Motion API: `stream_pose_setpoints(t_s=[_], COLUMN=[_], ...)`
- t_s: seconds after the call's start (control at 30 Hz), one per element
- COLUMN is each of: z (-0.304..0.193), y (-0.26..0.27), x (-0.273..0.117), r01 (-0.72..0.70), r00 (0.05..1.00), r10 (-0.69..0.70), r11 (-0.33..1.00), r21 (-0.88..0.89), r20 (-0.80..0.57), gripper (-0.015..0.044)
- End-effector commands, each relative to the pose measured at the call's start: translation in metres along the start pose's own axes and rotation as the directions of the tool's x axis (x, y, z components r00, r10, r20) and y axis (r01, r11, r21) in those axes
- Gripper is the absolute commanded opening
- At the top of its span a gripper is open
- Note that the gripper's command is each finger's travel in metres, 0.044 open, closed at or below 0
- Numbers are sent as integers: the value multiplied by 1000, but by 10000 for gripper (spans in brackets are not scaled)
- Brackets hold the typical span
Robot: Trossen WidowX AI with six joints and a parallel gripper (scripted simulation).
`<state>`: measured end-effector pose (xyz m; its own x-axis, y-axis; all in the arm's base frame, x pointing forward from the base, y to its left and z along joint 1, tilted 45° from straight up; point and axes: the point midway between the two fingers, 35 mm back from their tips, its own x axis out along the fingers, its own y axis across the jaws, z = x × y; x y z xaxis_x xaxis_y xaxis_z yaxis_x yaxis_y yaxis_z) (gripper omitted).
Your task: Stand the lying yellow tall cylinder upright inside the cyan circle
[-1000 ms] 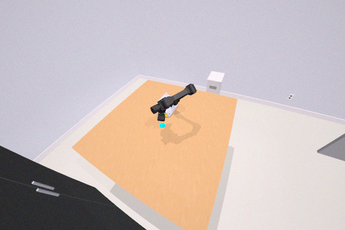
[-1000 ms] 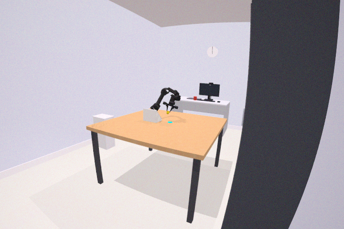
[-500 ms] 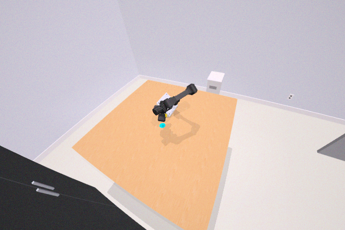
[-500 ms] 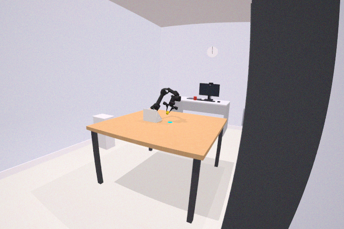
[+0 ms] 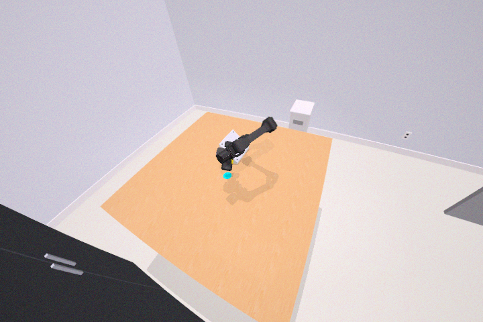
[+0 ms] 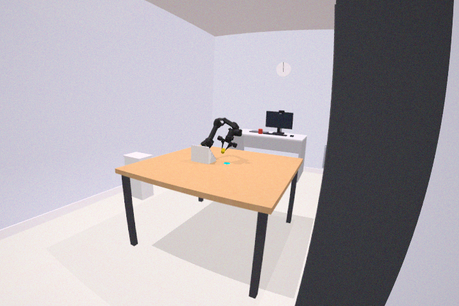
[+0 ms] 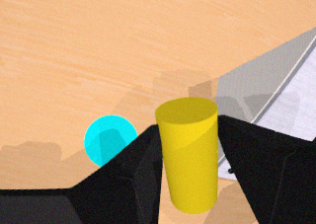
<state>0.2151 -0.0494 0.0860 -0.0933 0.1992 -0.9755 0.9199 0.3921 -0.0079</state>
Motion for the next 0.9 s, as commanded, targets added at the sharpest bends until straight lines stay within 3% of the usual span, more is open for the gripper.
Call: stream_pose_setpoints(t_s=[0.0,0.87], z=[-1,-1], y=[-2,-3], x=[2,2], r01=[19,51], r00=[999,980], r10=[-19,-60], r11=[1000,997], r21=[11,52], r20=[28,191], gripper=[105,105])
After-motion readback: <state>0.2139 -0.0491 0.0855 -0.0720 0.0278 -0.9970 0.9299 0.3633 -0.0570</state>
